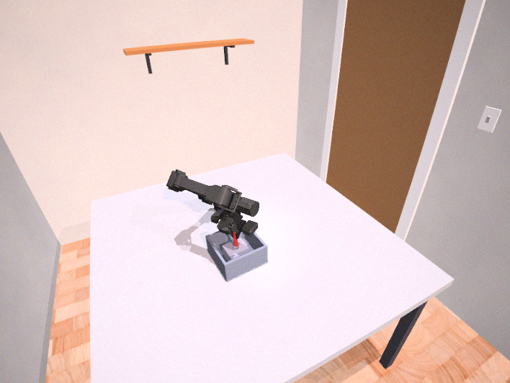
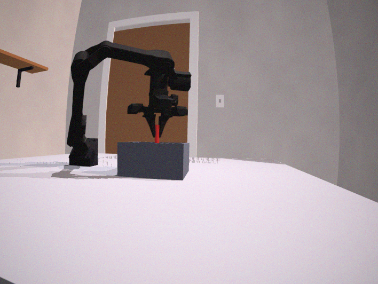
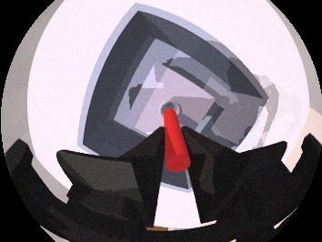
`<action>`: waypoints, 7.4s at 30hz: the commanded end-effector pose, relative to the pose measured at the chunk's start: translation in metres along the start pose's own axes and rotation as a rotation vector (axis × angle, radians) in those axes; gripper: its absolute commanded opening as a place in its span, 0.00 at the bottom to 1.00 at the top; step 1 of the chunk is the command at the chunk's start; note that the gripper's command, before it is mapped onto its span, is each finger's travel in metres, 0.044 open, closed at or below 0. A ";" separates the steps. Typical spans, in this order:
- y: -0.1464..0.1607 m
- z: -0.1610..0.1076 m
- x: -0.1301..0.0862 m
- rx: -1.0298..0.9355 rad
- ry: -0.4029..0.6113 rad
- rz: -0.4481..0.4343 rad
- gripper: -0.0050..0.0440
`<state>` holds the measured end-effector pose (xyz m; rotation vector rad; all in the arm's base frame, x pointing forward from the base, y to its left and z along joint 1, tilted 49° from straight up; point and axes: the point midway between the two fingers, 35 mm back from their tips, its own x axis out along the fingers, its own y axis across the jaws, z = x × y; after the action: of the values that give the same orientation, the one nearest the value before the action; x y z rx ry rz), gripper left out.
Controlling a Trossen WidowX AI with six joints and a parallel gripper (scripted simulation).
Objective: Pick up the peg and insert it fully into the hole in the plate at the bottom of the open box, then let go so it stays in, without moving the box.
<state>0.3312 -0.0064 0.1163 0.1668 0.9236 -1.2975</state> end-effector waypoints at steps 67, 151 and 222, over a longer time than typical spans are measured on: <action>0.000 0.000 0.049 -0.002 -0.002 -0.002 0.10; 0.000 0.001 -0.020 -0.005 -0.006 -0.004 1.00; 0.000 0.001 -0.020 -0.005 -0.006 -0.004 1.00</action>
<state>0.3329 0.0076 0.1305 0.1513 0.9221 -1.2966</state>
